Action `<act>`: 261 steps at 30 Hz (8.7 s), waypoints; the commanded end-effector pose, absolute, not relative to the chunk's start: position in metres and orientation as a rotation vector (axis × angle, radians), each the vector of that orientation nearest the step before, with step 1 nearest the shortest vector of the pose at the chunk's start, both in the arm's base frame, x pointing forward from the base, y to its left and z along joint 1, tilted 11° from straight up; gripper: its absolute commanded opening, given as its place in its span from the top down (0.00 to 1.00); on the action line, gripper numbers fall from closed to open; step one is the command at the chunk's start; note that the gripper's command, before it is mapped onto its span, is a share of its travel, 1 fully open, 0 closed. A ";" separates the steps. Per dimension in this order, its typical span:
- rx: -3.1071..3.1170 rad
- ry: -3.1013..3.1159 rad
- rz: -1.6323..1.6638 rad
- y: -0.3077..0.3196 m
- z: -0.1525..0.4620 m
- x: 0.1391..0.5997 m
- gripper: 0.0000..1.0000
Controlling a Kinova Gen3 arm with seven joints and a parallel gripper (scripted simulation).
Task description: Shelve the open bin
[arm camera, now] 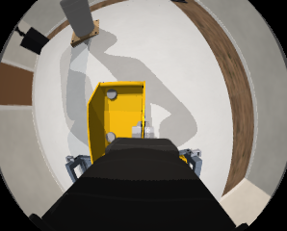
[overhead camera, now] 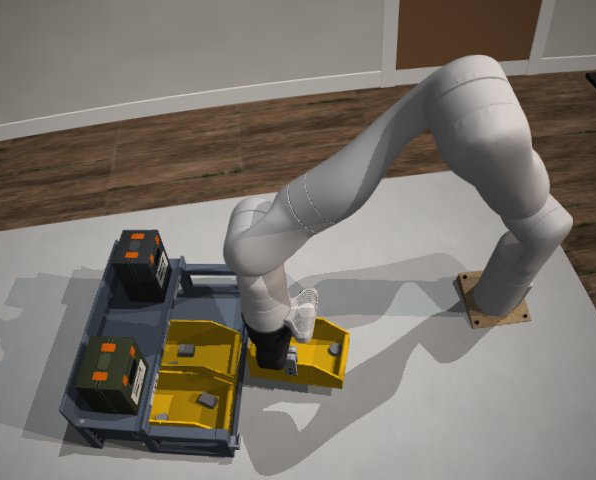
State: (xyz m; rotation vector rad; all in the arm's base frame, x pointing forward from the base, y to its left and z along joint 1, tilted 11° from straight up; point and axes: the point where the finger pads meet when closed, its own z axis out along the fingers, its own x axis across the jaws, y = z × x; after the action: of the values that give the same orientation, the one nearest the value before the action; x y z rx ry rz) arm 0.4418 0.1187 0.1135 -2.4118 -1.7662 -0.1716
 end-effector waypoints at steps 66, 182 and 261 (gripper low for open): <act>-2.295 -1.928 -0.190 0.007 0.089 0.394 1.00; -2.293 -1.927 -0.186 0.000 0.088 0.433 1.00; -2.093 -1.811 0.102 -0.005 0.103 0.444 1.00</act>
State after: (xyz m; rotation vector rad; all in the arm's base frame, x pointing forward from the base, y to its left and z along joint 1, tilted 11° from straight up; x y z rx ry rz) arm 0.4431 -0.0046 0.1017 -2.0913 -1.8097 0.1047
